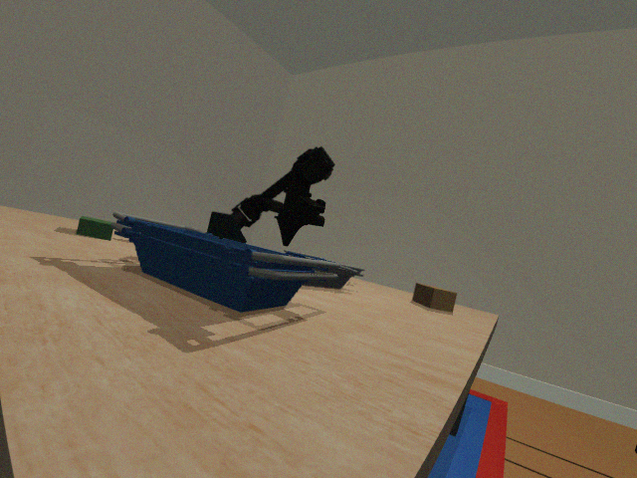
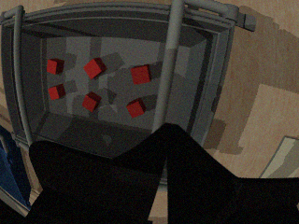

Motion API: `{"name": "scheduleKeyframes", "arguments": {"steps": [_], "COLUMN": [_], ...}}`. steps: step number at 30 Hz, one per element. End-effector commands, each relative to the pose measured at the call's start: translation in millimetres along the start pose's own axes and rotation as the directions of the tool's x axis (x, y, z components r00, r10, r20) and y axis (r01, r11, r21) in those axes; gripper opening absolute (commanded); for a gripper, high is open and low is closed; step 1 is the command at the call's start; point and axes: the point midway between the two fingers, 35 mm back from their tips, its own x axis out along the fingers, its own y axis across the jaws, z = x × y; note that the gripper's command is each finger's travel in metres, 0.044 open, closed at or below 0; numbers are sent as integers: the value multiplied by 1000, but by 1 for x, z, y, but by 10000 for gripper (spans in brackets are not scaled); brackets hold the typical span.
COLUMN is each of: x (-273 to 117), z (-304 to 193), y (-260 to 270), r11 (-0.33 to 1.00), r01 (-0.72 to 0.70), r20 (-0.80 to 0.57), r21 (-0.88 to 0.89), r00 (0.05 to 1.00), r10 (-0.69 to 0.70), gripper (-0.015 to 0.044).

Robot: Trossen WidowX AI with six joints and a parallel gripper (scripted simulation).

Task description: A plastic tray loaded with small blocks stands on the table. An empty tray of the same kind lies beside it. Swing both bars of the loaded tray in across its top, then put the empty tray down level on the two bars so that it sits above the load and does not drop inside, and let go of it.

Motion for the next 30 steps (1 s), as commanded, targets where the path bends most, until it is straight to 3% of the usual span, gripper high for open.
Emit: {"name": "scheduleKeyframes", "arguments": {"steps": [1,14,22,30], "x": [0,0,-7,-90], "z": [0,0,1,-3], "y": [0,0,0,1], "r11": [1000,1000,1000,1000], "r01": [0,0,1,2], "r20": [0,0,0,-1], "r21": [0,0,0,1], "r00": [1000,1000,1000,1000], "r10": [0,0,-1,-2], "gripper": [0,0,210,420]}}
